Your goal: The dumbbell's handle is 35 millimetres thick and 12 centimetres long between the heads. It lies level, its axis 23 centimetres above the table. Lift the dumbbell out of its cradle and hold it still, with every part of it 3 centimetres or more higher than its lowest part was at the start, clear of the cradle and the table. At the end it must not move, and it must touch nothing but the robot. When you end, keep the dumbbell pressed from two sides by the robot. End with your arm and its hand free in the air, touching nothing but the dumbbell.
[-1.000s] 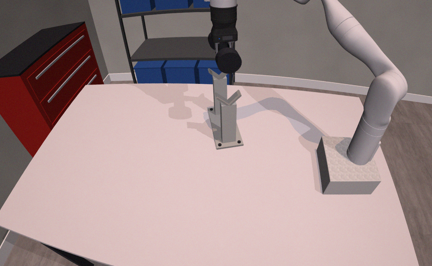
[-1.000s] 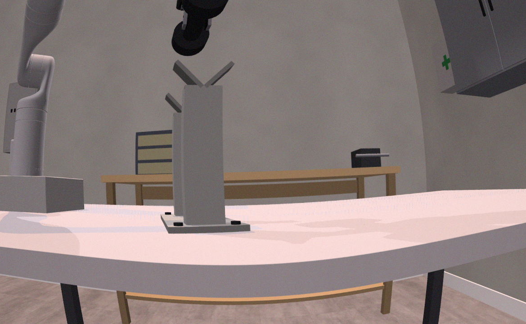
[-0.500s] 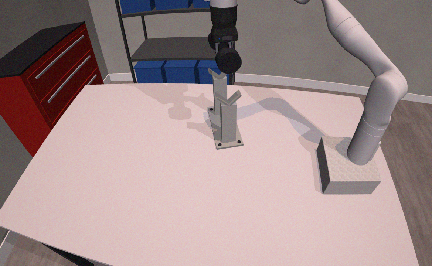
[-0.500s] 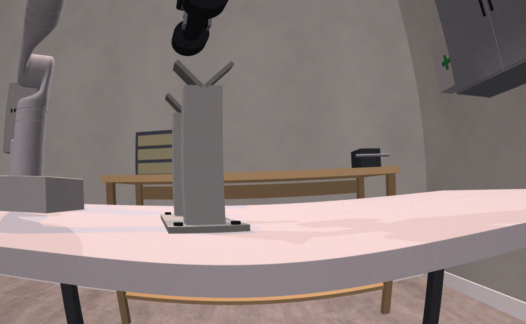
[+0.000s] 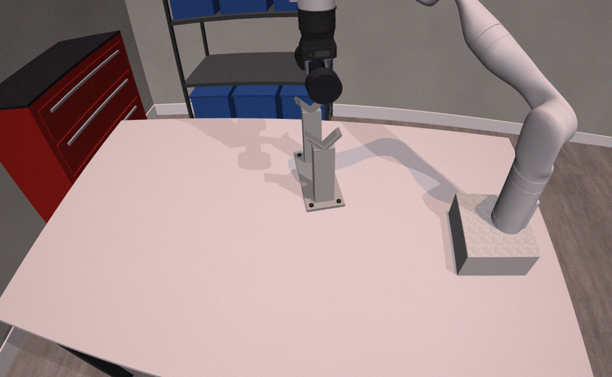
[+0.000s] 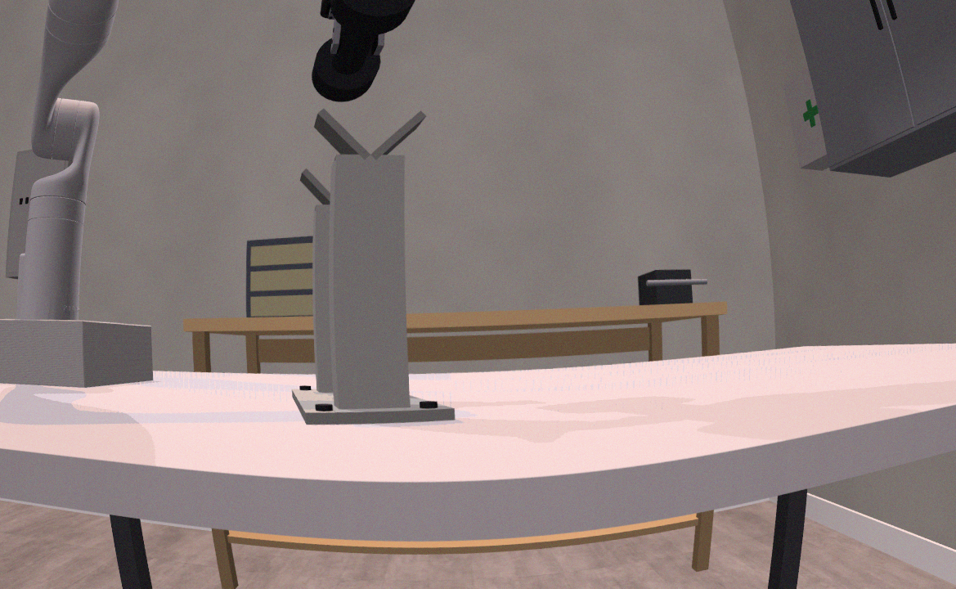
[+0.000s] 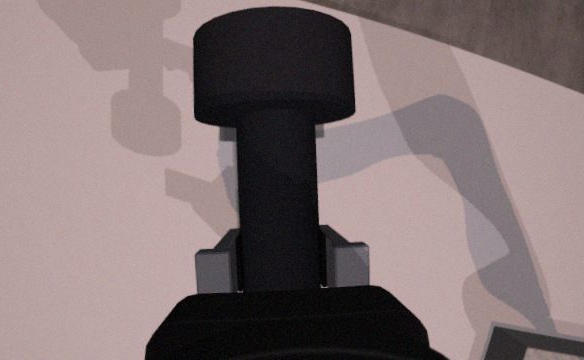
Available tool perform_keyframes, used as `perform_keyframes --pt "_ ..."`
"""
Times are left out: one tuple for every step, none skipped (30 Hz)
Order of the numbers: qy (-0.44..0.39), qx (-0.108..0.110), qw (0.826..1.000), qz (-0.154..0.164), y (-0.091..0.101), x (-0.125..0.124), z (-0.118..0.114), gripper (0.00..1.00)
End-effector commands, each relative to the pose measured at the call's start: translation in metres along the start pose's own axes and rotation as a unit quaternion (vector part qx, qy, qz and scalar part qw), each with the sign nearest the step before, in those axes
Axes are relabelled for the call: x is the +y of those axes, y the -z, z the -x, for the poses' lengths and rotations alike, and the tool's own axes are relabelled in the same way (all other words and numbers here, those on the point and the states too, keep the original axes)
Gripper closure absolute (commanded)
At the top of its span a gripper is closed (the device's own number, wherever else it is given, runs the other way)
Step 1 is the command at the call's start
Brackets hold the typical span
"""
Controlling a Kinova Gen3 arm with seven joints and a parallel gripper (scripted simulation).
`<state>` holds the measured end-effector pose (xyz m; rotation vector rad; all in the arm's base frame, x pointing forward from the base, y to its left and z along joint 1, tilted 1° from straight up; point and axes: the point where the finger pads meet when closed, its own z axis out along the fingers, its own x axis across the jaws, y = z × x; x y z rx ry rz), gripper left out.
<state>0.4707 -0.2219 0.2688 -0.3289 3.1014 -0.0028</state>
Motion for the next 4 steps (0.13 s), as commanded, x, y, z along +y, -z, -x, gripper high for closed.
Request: perform_keyframes --pt "0.0 -0.001 1.0 -0.001 0.0011 0.0001 0.0002 1.0" --pt "0.0 -0.001 1.0 -0.001 0.0011 0.0001 0.0002 1.0" --pt "0.0 -0.001 1.0 -0.001 0.0011 0.0001 0.0002 1.0" --pt "0.0 -0.001 1.0 -0.001 0.0011 0.0001 0.0002 1.0"
